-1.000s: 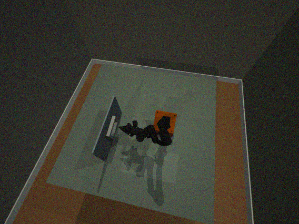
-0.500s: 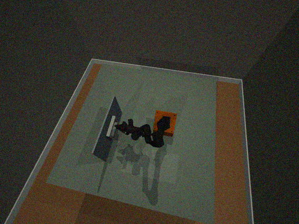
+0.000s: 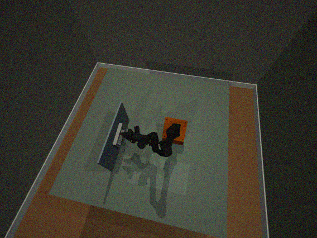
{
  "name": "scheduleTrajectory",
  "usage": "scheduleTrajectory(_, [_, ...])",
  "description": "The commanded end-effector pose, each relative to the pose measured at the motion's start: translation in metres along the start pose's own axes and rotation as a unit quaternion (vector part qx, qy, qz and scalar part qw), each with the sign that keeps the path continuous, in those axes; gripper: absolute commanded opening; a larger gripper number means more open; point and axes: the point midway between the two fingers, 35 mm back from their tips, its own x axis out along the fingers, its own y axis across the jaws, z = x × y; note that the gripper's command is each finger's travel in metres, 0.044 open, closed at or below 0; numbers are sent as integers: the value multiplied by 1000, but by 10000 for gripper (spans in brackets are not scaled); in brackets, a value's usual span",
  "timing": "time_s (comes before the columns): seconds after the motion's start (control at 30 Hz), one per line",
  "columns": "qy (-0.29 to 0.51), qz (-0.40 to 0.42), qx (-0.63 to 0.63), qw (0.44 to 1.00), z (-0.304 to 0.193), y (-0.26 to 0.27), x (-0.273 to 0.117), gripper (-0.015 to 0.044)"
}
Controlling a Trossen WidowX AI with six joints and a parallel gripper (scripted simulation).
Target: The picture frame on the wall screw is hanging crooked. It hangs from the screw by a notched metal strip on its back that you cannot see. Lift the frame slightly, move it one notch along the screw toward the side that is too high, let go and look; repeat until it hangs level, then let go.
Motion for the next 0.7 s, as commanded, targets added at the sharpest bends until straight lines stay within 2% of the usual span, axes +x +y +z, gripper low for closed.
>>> scheduleTrajectory(0.0, [0,1,2,1000,0,1,7,260])
scheduleTrajectory(0.67, [1,1,2,1000,0,1,29,260])
